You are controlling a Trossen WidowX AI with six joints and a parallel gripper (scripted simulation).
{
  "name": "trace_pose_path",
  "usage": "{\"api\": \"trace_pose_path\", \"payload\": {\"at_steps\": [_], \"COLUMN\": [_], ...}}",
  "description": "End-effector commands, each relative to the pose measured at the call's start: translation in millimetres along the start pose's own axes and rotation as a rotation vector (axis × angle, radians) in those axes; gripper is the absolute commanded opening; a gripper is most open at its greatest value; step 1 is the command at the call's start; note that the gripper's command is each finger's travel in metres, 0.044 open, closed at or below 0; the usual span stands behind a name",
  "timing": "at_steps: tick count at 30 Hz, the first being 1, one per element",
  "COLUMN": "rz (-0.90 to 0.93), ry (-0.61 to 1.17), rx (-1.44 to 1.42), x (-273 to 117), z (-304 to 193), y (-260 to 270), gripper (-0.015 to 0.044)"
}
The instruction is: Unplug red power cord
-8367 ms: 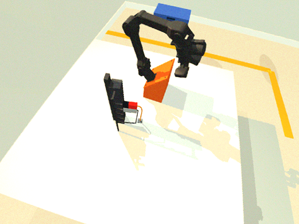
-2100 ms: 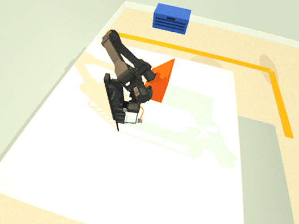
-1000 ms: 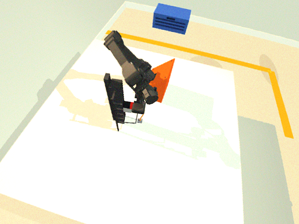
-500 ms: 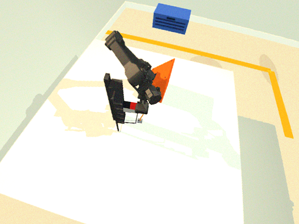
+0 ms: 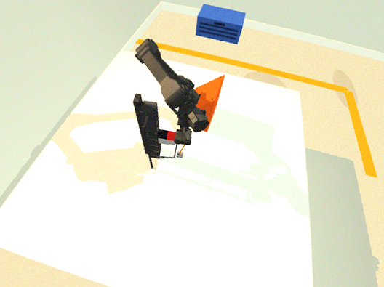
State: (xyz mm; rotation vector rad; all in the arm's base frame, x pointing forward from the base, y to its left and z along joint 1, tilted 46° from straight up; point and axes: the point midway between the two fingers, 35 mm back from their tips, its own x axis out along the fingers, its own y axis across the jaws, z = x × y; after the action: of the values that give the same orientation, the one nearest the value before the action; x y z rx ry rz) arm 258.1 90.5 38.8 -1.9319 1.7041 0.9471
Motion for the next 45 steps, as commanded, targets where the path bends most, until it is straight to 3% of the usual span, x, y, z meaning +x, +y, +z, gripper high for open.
{"api": "trace_pose_path", "payload": {"at_steps": [1,39,43,45], "rz": [-0.005,-0.004,0.0,0.0], "ry": [0.002,0.004,0.003,0.003], "rx": [-0.005,-0.005,-0.003,-0.003], "x": [-2.1,9.9,7.1,7.1], "z": [-1.8,-39.5,-39.4,-39.4], "y": [-0.6,0.0,0.4,0.4], "gripper": [0.016,0.016,0.0055,0.0042]}}
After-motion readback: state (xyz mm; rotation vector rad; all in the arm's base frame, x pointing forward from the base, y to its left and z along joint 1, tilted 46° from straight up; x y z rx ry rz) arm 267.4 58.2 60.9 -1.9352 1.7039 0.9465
